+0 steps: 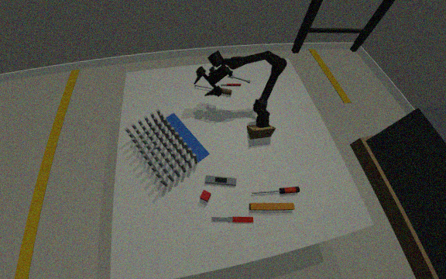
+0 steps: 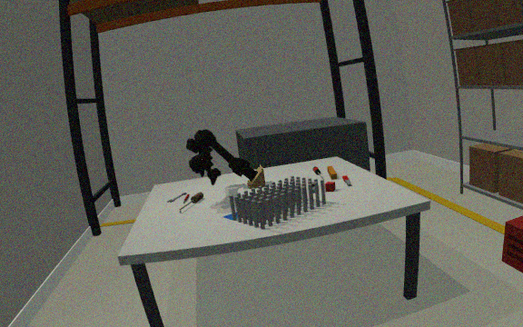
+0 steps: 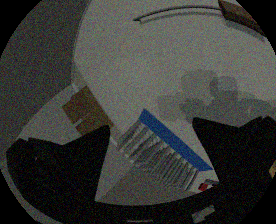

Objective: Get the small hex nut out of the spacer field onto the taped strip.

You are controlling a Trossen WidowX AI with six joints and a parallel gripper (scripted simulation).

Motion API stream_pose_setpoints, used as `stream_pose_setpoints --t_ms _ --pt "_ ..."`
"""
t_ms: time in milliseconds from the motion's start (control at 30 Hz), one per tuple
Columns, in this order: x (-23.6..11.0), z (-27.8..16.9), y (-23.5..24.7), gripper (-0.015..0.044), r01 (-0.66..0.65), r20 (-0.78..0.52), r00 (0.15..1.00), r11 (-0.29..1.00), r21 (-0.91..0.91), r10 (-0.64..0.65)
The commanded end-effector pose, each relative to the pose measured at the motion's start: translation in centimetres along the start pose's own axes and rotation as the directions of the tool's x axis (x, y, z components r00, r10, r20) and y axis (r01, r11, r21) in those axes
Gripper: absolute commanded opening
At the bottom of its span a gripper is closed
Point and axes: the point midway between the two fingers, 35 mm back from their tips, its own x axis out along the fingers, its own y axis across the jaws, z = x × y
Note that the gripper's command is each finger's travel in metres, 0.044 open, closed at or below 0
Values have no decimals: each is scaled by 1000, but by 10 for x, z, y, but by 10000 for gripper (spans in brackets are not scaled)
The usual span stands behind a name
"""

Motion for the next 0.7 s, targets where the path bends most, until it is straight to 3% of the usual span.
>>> stream_pose_setpoints --t_ms 0,200,400,667 --pt "-47 56 -16 440 -38 142 988 824 565 -52" --pt "-79 83 -32 440 -136 223 971 556 820 -92" --pt "-113 105 -51 440 -264 298 945 227 938 -132" --pt "-117 107 -53 440 -279 306 942 187 942 -137"
